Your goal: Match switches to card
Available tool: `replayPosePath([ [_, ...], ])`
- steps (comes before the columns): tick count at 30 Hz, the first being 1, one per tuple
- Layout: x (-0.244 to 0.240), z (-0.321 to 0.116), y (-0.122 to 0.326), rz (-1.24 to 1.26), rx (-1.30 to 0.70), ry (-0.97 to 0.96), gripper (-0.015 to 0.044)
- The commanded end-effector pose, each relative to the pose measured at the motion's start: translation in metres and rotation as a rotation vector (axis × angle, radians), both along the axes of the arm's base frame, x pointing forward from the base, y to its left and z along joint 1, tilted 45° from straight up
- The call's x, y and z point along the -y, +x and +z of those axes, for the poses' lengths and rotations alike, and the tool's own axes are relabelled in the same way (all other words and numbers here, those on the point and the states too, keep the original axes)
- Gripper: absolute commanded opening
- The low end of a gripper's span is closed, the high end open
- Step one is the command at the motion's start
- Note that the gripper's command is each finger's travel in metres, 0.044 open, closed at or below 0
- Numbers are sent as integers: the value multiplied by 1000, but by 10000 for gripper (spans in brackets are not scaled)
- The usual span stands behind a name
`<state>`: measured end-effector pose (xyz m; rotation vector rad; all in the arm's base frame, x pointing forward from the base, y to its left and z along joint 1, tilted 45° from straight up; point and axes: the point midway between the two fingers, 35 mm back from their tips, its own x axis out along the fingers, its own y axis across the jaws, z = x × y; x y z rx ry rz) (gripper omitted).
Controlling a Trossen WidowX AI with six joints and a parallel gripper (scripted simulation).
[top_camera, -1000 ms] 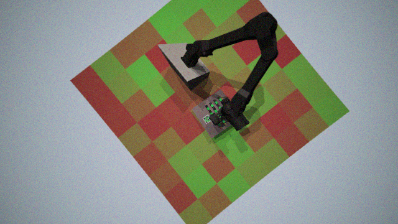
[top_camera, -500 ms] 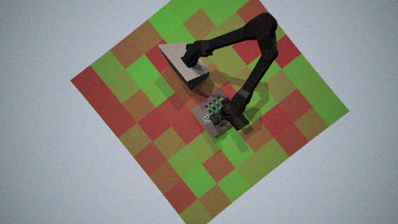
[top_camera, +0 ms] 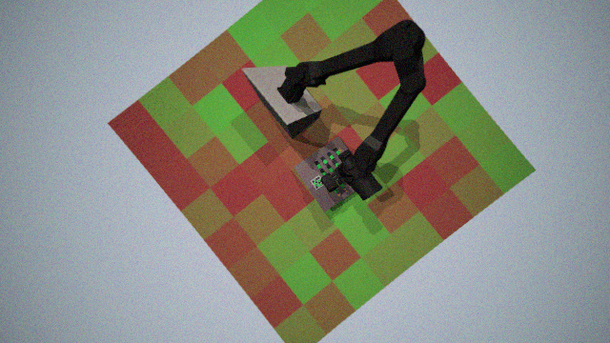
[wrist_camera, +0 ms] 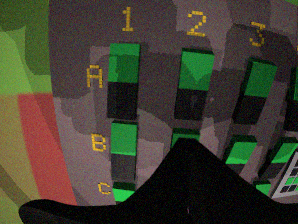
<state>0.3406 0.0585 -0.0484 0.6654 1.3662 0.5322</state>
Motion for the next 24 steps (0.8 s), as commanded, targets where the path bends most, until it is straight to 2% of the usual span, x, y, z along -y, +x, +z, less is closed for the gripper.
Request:
replayPosePath([
  [1,-1,-1,0,0,-3,2,0],
  [8,-2,-1,0,0,-3,2,0],
  [13,42,42,-11,-18,14,-2,0],
  [17,44,44,-11,-19,15,-2,0],
  [24,81,-6,-72,-19,13,-5,0],
])
